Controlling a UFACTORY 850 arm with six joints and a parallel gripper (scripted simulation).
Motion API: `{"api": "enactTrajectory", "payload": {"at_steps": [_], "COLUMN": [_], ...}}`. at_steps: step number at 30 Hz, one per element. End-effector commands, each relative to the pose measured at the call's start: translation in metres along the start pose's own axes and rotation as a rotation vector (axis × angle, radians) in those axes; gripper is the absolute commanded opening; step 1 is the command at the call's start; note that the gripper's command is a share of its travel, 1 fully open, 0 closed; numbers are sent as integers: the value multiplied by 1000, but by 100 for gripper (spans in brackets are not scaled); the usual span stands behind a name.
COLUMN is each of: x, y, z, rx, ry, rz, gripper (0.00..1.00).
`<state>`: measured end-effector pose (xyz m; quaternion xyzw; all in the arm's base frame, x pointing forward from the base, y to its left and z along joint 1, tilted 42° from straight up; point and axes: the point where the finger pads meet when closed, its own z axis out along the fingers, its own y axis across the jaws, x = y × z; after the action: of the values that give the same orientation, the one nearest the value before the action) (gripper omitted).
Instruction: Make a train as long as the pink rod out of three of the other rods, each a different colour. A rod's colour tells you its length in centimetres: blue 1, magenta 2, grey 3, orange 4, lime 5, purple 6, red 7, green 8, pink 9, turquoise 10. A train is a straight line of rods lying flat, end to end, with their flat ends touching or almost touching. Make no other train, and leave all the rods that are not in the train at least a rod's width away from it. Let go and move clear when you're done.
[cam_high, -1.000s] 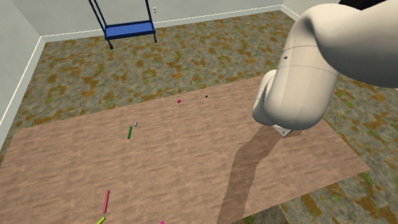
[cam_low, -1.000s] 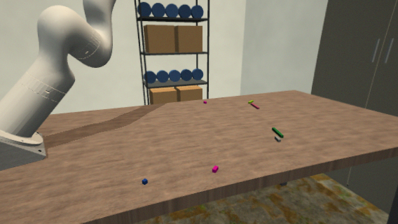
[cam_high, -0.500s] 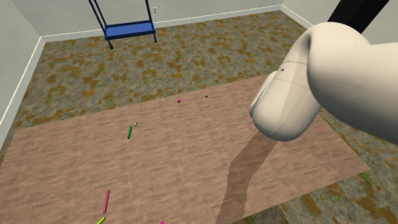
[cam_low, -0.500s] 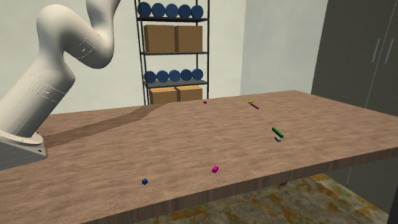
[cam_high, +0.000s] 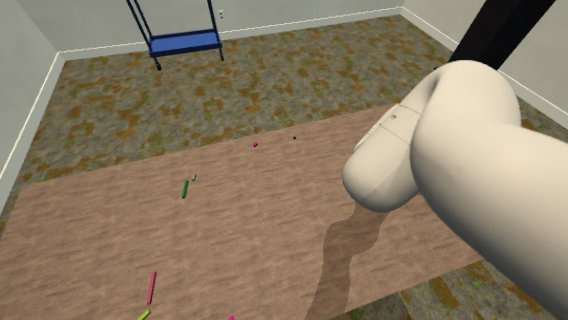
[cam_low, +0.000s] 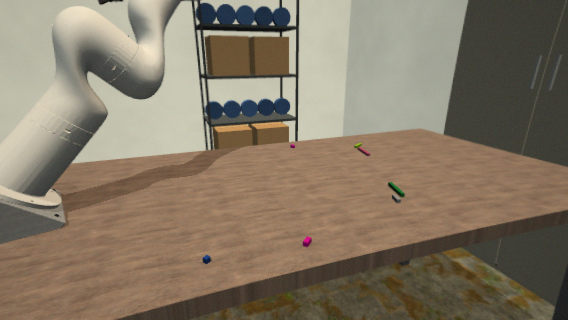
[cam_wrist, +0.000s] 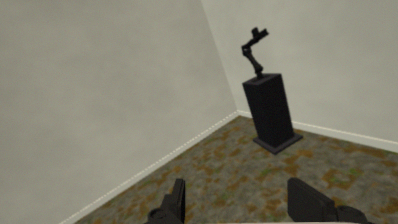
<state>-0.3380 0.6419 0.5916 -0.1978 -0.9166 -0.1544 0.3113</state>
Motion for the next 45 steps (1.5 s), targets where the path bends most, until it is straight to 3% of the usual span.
{"api": "enactTrajectory", "payload": {"at_steps": [1,7,9,10,12,24,26,27,29,41,43,44,45], "x": [-21,-62,-62,-82,-89,-186,-186,-210,-218,-327,-327,-353,-356], "y": [36,93,93,117,125,216,216,233,238,294,294,303,304], "z": [-13,-39,-39,-53,-57,-127,-127,-145,-151,-238,-238,-259,-262], "rx": [-41,-111,-111,-143,-153,-293,-293,-325,-335,-473,-473,-504,-508], "ry": [-8,-26,-26,-35,-38,-78,-78,-88,-91,-136,-136,-147,-148], "rz": [39,109,109,140,151,291,291,323,333,474,474,505,510], "gripper": [100,100,100,100,100,100,100,100,100,100,100,100,100]}}
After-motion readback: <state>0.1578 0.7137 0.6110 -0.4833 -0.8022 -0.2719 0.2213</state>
